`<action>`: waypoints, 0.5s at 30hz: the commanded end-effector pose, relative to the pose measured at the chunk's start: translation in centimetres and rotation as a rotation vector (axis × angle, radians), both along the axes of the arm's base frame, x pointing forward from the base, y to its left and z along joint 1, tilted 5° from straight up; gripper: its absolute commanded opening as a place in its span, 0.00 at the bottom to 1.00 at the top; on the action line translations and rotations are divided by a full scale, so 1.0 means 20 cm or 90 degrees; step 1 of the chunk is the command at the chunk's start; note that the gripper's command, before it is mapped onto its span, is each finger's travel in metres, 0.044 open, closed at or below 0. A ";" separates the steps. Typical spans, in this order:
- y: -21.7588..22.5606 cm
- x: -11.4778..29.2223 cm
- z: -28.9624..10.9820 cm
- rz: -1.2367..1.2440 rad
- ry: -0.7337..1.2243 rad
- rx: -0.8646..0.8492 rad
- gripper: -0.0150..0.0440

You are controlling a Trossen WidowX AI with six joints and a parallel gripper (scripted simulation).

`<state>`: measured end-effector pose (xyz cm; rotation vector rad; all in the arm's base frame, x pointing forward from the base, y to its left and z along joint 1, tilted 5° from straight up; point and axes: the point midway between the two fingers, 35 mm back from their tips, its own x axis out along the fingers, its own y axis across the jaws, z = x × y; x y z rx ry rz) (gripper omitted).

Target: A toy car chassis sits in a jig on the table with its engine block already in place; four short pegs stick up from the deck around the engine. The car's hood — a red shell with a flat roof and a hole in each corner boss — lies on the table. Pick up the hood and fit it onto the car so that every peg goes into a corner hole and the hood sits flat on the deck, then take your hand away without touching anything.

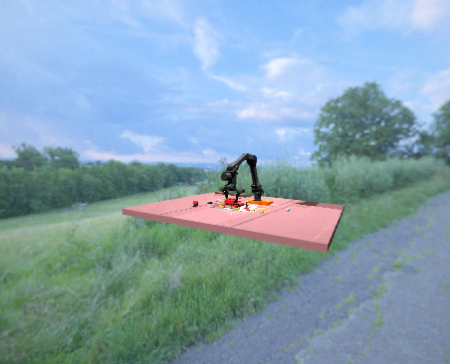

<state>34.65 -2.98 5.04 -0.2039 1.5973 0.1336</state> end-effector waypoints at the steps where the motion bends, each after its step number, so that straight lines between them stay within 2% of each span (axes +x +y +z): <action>1: 0.00 0.00 -0.01 0.000 0.001 0.000 0.25; 15: 0.00 -0.01 -0.04 0.000 0.001 -0.001 0.25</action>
